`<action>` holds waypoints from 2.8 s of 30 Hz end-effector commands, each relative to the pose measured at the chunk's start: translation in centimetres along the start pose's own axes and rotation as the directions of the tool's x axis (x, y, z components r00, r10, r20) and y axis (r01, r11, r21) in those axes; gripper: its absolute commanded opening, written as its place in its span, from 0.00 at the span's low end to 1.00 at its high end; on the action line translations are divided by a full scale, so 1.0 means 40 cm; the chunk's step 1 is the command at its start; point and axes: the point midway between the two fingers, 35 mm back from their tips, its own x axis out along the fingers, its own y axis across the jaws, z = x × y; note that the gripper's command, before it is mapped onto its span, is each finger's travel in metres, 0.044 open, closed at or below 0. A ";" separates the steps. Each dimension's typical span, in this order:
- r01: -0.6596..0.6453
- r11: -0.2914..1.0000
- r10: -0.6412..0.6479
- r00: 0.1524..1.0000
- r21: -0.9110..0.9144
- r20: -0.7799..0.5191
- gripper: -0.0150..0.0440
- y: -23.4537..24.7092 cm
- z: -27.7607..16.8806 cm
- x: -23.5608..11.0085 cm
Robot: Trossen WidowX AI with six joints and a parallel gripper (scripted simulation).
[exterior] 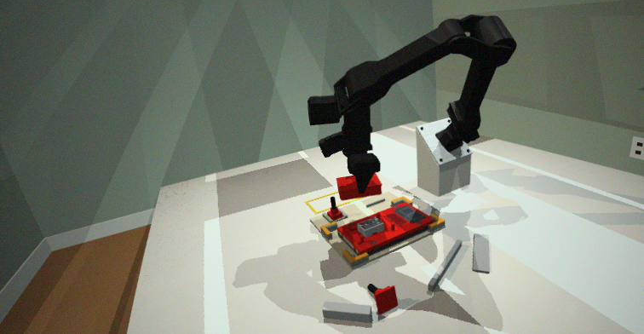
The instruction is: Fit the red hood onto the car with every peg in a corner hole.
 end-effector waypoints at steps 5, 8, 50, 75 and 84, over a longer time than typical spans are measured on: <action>-0.041 0.929 0.047 0.999 -0.367 0.007 0.25 0.136 -0.026 -0.005; -0.041 0.929 0.047 0.999 -0.367 0.007 0.25 0.136 -0.026 -0.005; -0.043 0.929 0.049 0.999 -0.367 0.006 0.25 0.143 -0.037 0.120; -0.043 0.929 0.049 0.999 -0.367 0.006 0.25 0.144 -0.042 0.133; -0.043 0.929 0.049 0.999 -0.367 0.006 0.25 0.144 -0.042 0.142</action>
